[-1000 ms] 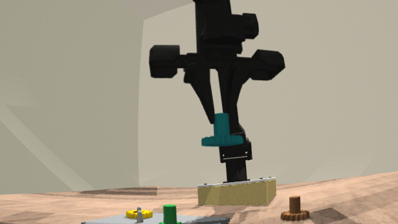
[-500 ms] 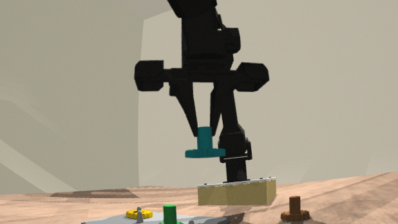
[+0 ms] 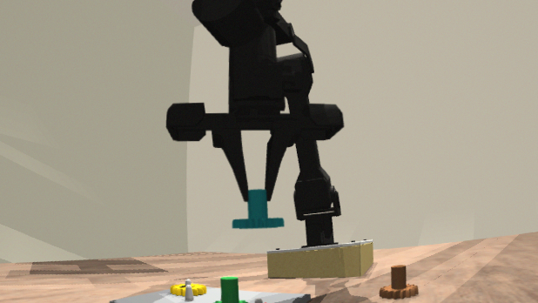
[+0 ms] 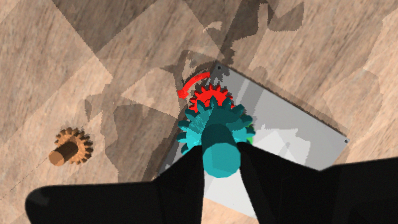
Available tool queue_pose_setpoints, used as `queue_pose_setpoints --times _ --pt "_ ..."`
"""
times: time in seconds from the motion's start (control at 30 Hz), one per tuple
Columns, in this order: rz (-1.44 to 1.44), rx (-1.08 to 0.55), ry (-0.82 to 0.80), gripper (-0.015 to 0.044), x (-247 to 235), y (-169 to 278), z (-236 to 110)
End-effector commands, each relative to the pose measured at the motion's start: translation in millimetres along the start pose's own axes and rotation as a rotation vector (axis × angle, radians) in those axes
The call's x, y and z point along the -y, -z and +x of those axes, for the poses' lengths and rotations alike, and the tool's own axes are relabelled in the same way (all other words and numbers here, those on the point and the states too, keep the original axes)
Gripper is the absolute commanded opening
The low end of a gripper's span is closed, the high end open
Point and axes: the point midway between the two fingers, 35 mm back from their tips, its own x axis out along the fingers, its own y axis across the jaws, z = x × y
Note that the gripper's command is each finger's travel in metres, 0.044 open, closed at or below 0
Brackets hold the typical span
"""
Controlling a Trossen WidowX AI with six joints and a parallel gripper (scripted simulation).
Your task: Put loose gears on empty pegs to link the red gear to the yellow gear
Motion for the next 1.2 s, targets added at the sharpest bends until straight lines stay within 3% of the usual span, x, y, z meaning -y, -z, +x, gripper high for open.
queue_pose_setpoints --times 0.0,1.17 --pt "-0.004 -0.003 0.005 0.0 5.2 7.3 4.7" --pt "-0.003 -0.008 0.008 0.0 34.4 63.2 40.2"
